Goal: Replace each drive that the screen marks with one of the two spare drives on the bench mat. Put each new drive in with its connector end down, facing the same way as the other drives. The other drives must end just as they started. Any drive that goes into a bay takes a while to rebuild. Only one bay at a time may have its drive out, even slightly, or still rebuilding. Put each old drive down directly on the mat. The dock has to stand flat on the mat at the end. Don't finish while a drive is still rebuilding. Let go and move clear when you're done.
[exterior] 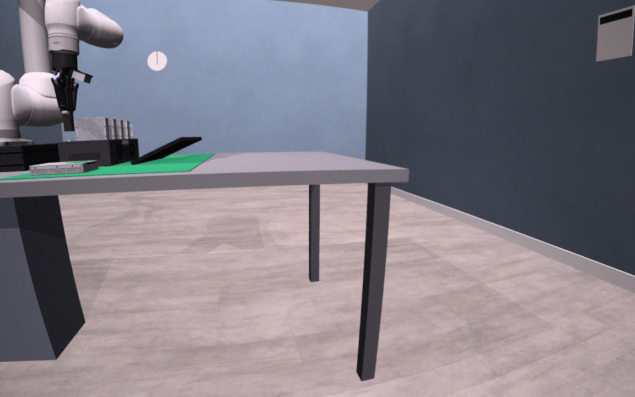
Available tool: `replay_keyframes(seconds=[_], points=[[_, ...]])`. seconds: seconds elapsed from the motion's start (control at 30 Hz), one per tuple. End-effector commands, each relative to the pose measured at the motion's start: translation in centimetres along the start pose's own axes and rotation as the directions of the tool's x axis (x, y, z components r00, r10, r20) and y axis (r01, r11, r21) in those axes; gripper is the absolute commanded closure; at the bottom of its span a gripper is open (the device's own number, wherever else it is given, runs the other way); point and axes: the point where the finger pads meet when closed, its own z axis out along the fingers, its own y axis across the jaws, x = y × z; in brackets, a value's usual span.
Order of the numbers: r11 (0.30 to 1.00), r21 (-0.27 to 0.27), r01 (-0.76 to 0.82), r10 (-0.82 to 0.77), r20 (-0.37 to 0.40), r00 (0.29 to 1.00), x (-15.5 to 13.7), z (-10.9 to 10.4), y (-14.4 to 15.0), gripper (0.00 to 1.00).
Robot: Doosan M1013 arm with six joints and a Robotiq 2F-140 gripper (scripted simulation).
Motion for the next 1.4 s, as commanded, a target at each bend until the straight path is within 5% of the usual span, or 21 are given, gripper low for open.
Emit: replay_keyframes(seconds=[0.0, 1.37], points=[[1.000, 0.000, 0.000, 0.000, -0.001, 1.000, 0.1, 0.7, 0.0, 0.90], [1.000, 0.000, 0.000, 0.000, -0.001, 1.000, 0.1, 2.3, 0.0, 0.90]])
